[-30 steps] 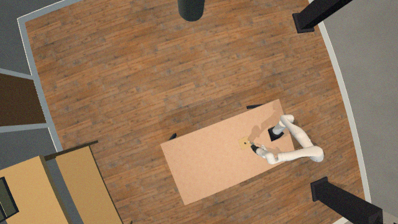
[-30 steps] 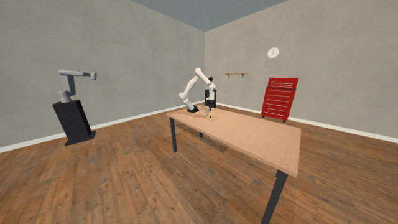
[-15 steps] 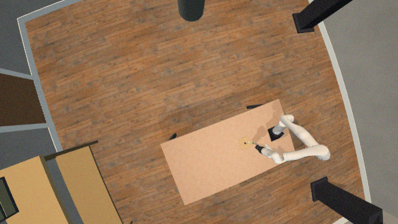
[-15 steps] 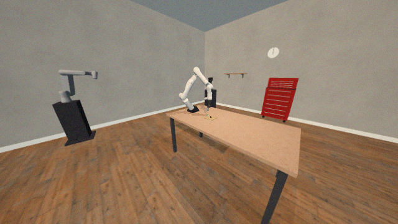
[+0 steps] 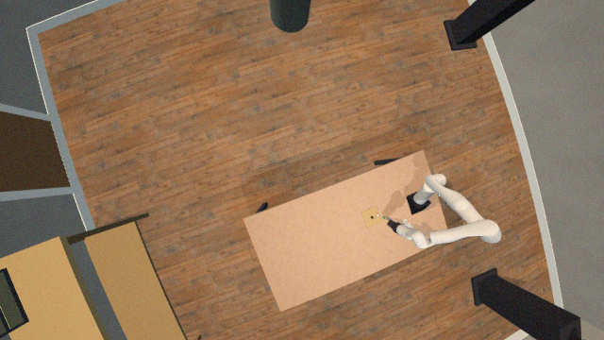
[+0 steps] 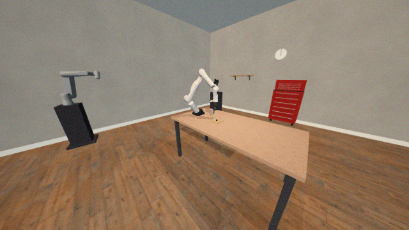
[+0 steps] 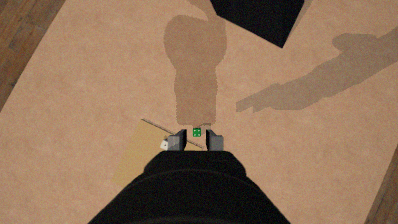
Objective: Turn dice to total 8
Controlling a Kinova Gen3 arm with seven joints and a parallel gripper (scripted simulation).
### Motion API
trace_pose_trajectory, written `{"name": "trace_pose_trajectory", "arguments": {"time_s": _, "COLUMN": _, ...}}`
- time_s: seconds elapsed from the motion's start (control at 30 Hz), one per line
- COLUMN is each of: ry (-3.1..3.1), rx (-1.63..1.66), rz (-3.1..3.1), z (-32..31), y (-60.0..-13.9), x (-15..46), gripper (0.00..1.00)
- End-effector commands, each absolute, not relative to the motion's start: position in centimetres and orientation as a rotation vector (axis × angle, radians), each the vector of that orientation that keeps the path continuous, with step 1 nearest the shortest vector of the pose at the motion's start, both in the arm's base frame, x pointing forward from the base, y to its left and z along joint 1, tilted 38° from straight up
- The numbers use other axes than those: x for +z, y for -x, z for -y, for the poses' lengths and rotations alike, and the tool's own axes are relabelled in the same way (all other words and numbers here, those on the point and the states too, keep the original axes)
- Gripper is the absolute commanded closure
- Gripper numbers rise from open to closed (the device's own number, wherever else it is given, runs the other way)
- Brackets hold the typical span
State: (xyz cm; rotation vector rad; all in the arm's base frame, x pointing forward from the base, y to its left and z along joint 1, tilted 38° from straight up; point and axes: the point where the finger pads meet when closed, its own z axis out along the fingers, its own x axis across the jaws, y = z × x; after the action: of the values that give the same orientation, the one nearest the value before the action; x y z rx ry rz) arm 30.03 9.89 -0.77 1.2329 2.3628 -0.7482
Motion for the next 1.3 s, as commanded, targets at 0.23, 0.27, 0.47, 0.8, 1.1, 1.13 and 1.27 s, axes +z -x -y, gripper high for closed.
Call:
{"name": "trace_pose_trajectory", "arguments": {"time_s": 0.23, "ry": -1.209, "rx": -0.747, "rz": -2.374, "z": -9.9, "y": -30.1, "x": -0.7, "gripper": 0.36}}
{"name": "trace_pose_trajectory", "arguments": {"time_s": 0.27, "ry": -1.209, "rx": -0.747, "rz": -2.374, "z": -9.9, "y": -30.1, "x": -0.7, "gripper": 0.36}}
{"name": "trace_pose_trajectory", "arguments": {"time_s": 0.47, "ry": -1.209, "rx": -0.747, "rz": -2.374, "z": -9.9, "y": -30.1, "x": -0.7, "gripper": 0.36}}
{"name": "trace_pose_trajectory", "arguments": {"time_s": 0.8, "ry": -1.21, "rx": -0.746, "rz": -2.375, "z": -9.7, "y": -30.1, "x": -1.0, "gripper": 0.36}}
{"name": "trace_pose_trajectory", "arguments": {"time_s": 1.1, "ry": -1.21, "rx": -0.745, "rz": -2.375, "z": -9.1, "y": -30.2, "x": -1.8, "gripper": 0.36}}
{"name": "trace_pose_trajectory", "arguments": {"time_s": 1.13, "ry": -1.21, "rx": -0.745, "rz": -2.375, "z": -9.0, "y": -30.2, "x": -1.9, "gripper": 0.36}}
{"name": "trace_pose_trajectory", "arguments": {"time_s": 1.27, "ry": -1.21, "rx": -0.745, "rz": -2.375, "z": -8.9, "y": -30.3, "x": -2.1, "gripper": 0.36}}
